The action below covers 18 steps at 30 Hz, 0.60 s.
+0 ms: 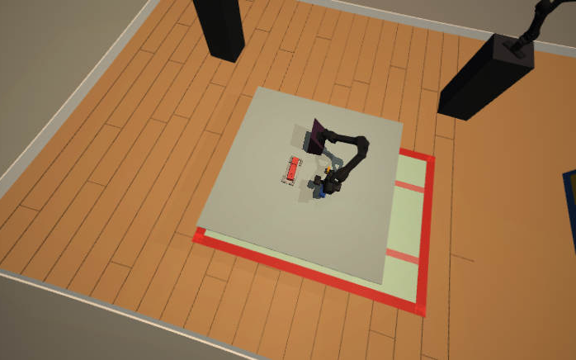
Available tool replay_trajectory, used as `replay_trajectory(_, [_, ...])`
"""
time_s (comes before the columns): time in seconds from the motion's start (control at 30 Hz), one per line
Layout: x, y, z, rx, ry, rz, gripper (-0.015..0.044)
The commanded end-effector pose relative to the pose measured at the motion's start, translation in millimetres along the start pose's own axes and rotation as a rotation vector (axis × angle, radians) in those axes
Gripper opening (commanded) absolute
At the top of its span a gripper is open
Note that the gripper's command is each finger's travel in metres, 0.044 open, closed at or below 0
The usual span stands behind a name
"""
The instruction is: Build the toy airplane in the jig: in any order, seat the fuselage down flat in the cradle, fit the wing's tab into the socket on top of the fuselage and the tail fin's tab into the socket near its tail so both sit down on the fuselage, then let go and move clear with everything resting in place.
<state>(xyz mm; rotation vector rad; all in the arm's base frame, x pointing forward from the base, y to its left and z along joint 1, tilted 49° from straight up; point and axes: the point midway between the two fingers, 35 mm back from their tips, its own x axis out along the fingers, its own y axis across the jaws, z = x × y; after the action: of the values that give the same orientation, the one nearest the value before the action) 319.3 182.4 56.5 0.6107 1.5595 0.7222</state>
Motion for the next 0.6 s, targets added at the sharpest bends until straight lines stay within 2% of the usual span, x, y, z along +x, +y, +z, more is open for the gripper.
replay_trajectory(0.0, [10.1,-2.3,-3.5,0.015,0.014,0.002,0.0440])
replay_trajectory(0.57, [37.4,-1.9,-4.4,0.015,0.014,0.003,0.0440])
